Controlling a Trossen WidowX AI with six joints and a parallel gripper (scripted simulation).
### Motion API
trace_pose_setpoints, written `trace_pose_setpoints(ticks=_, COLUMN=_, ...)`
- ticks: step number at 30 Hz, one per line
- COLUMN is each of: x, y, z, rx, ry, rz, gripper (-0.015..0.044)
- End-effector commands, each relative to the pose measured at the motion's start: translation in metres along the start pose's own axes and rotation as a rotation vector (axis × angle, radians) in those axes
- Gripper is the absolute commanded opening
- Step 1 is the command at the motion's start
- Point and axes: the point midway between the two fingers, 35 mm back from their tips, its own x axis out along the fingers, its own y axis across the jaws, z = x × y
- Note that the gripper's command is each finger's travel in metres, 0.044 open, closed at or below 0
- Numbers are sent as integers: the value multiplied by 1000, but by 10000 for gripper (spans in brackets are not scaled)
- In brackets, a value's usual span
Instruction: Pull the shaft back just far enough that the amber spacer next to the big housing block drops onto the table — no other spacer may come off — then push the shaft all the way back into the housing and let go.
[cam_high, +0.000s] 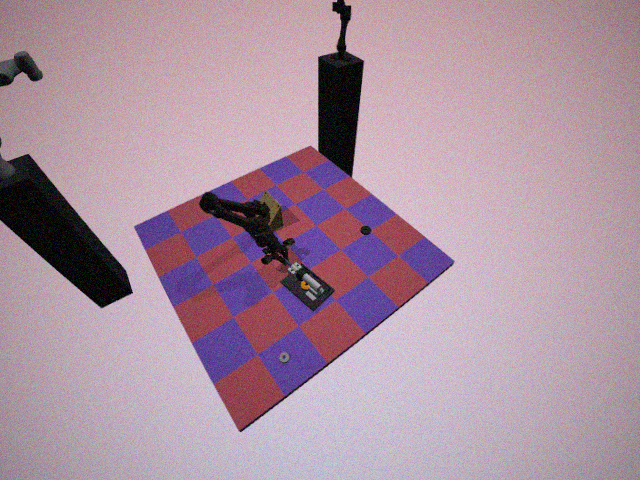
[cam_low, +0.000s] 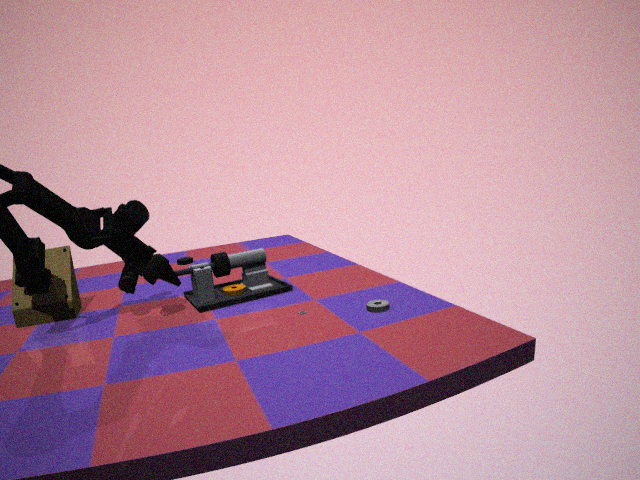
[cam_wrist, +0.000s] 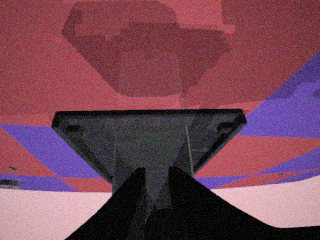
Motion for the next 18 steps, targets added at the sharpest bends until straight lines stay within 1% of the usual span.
trace_pose_setpoints(ticks=1, x=2, y=1, z=-5, rx=6, ry=7, rz=1, gripper=0)
trace_pose_setpoints(ticks=18, x=7, y=1, z=-9, rx=6, ry=7, rz=1, gripper=0)
